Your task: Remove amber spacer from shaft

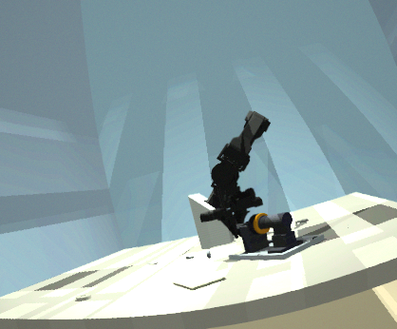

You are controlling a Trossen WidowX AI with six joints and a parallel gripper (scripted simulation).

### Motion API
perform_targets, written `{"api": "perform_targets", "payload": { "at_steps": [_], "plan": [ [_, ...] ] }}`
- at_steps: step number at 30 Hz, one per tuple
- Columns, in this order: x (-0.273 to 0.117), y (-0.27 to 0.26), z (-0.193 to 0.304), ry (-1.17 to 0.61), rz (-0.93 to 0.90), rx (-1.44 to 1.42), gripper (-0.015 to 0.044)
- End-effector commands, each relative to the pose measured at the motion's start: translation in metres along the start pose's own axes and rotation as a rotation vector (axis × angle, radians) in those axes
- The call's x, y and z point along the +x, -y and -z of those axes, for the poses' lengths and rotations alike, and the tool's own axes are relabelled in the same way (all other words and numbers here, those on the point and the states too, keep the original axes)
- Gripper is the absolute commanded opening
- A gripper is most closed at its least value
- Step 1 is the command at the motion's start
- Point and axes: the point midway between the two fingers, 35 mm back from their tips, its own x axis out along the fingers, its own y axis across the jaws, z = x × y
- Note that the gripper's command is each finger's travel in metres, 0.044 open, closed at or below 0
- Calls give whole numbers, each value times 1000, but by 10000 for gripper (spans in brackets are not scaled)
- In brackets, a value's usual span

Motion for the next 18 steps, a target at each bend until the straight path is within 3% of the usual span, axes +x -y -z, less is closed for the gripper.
{"api": "perform_targets", "payload": {
  "at_steps": [1,18],
  "plan": [
    [0,0,2,-2,0,-2,0],
    [0,0,4,-3,0,-2,0]
  ]
}}
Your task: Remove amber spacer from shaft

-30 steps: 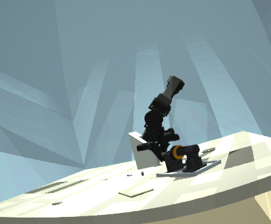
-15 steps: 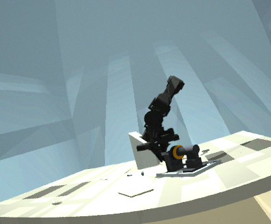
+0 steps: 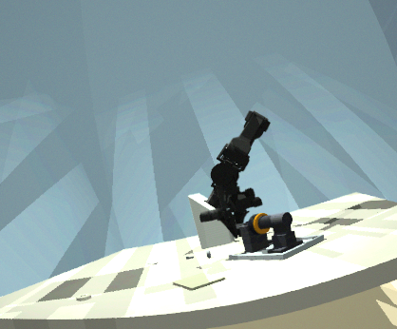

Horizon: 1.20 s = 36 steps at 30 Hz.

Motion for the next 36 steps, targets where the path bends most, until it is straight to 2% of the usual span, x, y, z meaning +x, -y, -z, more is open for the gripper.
{"api": "perform_targets", "payload": {
  "at_steps": [1,36],
  "plan": [
    [0,0,2,-2,0,-2,0],
    [0,0,6,-3,0,-2,0]
  ]
}}
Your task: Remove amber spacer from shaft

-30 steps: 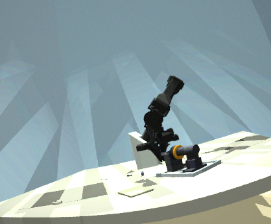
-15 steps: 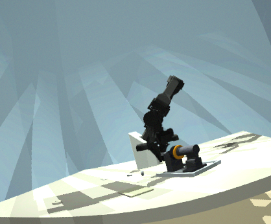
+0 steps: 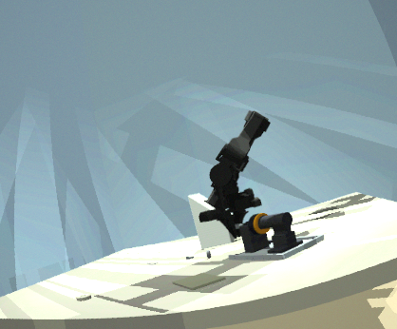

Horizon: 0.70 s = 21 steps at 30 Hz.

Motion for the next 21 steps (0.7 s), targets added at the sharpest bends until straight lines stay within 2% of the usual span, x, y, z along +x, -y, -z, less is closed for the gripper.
{"api": "perform_targets", "payload": {
  "at_steps": [1,21],
  "plan": [
    [0,0,2,-2,0,-2,0],
    [0,0,5,-2,0,-2,0]
  ]
}}
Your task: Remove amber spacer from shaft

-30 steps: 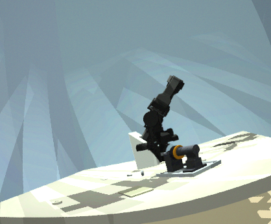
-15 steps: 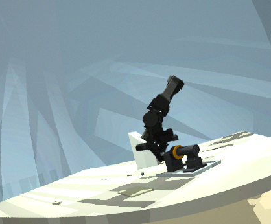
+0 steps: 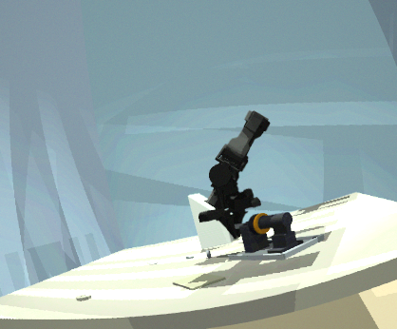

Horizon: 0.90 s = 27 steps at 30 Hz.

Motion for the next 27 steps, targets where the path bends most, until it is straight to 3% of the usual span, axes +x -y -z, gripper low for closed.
{"api": "perform_targets", "payload": {
  "at_steps": [1,27],
  "plan": [
    [0,0,2,-2,0,-2,0],
    [0,0,5,-3,0,-1,0]
  ]
}}
